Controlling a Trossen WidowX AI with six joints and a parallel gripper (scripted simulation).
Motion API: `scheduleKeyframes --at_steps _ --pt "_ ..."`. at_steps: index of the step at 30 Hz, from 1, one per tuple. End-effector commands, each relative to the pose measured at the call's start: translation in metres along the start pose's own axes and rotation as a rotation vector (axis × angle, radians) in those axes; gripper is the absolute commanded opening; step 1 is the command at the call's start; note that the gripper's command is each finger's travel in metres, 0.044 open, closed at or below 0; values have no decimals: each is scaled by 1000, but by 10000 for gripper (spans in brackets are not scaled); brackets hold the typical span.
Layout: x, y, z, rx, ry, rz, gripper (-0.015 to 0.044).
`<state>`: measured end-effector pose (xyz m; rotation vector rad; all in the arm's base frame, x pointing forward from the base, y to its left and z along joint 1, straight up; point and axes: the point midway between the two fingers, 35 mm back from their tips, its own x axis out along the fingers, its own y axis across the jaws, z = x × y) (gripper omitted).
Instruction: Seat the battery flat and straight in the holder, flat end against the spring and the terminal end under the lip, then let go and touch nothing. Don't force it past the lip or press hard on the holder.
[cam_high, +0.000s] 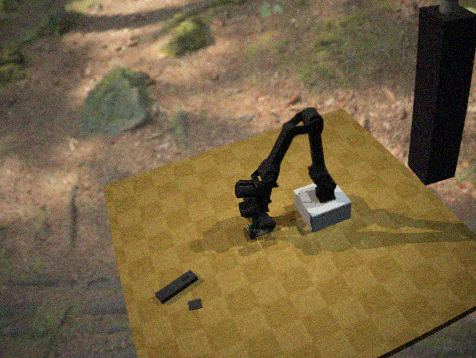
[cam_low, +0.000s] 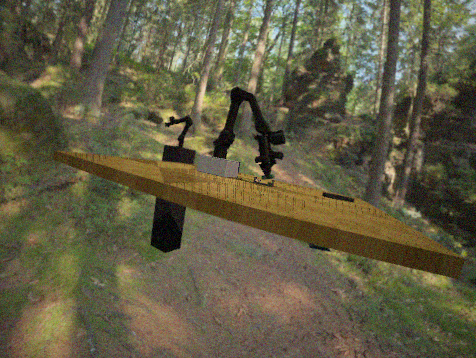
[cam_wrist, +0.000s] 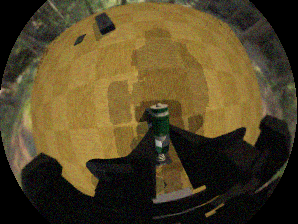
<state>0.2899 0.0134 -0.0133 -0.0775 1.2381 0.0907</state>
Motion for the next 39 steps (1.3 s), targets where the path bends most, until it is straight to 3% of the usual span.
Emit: scheduleKeyframes --at_steps 1,39 --pt "2 1 -1 2 -27 4 64" --pt "9 1 -15 5 -213 -7 64"
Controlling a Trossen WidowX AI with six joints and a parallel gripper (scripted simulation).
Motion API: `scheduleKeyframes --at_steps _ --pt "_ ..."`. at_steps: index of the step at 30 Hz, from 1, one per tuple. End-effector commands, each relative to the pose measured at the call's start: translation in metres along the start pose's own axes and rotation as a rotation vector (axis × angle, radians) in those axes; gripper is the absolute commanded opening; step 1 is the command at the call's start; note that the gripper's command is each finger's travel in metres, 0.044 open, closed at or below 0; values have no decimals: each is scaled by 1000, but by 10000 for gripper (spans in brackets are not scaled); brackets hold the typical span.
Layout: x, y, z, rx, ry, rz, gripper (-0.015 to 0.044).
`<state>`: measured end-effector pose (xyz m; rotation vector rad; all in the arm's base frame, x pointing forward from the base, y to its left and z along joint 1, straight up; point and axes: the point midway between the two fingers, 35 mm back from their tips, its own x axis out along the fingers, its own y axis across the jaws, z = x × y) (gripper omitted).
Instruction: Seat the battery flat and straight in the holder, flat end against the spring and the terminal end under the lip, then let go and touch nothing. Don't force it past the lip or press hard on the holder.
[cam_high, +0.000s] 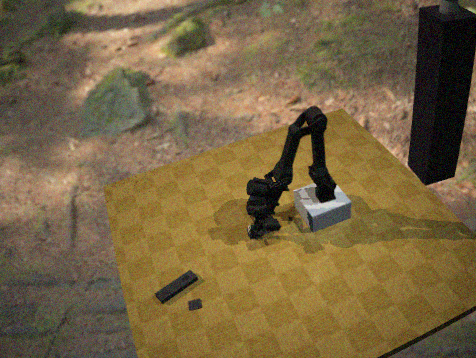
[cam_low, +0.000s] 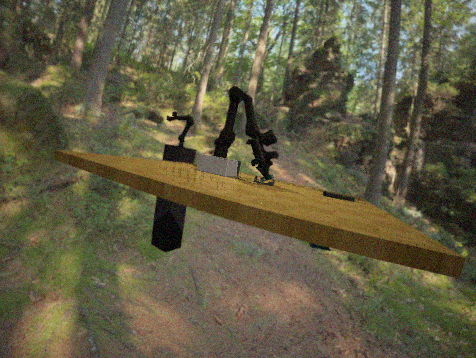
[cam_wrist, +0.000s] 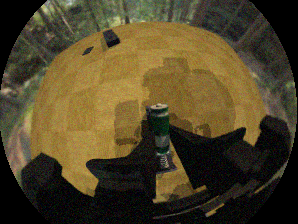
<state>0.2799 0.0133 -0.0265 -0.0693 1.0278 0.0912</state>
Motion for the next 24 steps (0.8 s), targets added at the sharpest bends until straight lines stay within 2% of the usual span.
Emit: scheduleKeyframes --at_steps 1,24 --pt "-1 0 -3 5 -3 -2 64" --pt "-8 0 -20 4 1 -3 64"
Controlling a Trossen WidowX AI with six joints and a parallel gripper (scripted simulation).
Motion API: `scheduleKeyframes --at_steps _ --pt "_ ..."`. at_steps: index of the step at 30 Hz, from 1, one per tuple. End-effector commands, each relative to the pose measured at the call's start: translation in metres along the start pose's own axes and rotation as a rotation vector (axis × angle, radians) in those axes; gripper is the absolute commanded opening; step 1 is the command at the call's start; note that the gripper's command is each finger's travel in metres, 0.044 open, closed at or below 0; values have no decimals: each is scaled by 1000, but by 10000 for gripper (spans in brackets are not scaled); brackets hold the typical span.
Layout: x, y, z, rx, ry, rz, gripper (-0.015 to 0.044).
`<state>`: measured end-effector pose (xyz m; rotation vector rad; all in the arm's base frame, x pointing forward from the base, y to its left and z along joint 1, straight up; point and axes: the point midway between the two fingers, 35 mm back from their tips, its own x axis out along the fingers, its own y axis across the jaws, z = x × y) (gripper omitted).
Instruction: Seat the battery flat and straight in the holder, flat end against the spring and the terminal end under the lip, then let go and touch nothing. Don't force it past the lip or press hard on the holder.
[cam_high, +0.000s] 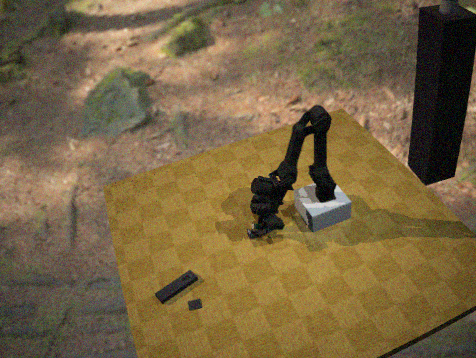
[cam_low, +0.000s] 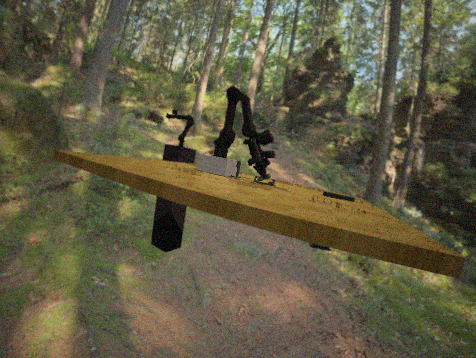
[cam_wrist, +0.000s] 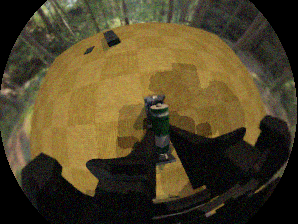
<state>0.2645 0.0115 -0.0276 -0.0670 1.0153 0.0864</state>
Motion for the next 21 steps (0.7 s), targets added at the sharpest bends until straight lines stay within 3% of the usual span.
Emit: scheduleKeyframes --at_steps 1,21 --pt "-1 0 -6 0 15 0 64" --pt "6 0 -3 0 123 0 64"
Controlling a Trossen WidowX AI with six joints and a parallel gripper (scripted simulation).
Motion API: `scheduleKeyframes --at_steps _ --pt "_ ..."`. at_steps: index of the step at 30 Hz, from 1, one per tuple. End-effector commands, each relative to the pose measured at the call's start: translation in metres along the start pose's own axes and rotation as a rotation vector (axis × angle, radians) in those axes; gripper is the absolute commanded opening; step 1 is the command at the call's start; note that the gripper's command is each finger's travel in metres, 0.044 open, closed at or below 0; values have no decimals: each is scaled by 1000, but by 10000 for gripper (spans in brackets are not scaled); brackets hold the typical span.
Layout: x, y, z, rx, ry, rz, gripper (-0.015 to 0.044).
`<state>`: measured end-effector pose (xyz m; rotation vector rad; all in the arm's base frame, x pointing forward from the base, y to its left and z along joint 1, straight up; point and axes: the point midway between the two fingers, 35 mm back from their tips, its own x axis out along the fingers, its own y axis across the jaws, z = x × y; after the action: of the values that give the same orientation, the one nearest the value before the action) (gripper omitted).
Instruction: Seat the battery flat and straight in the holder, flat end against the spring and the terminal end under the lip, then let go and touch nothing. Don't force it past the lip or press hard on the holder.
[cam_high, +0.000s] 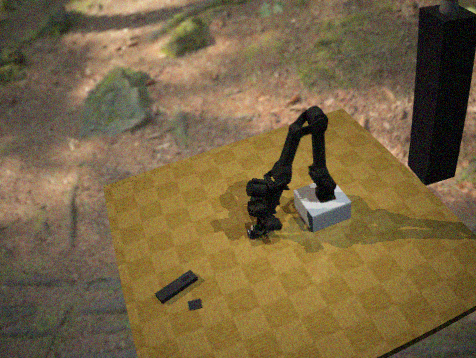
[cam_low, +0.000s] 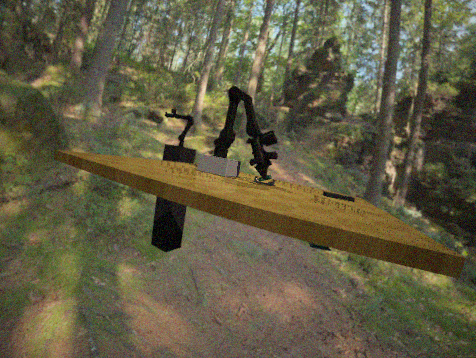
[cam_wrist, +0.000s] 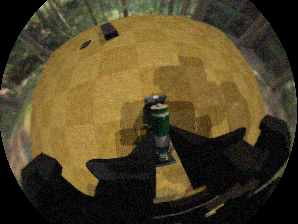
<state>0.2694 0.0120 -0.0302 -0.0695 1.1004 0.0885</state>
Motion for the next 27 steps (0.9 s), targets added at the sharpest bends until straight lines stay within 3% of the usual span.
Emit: scheduleKeyframes --at_steps 1,27 --pt "3 0 -5 1 44 -4 64" --pt "8 0 -3 0 199 -1 64"
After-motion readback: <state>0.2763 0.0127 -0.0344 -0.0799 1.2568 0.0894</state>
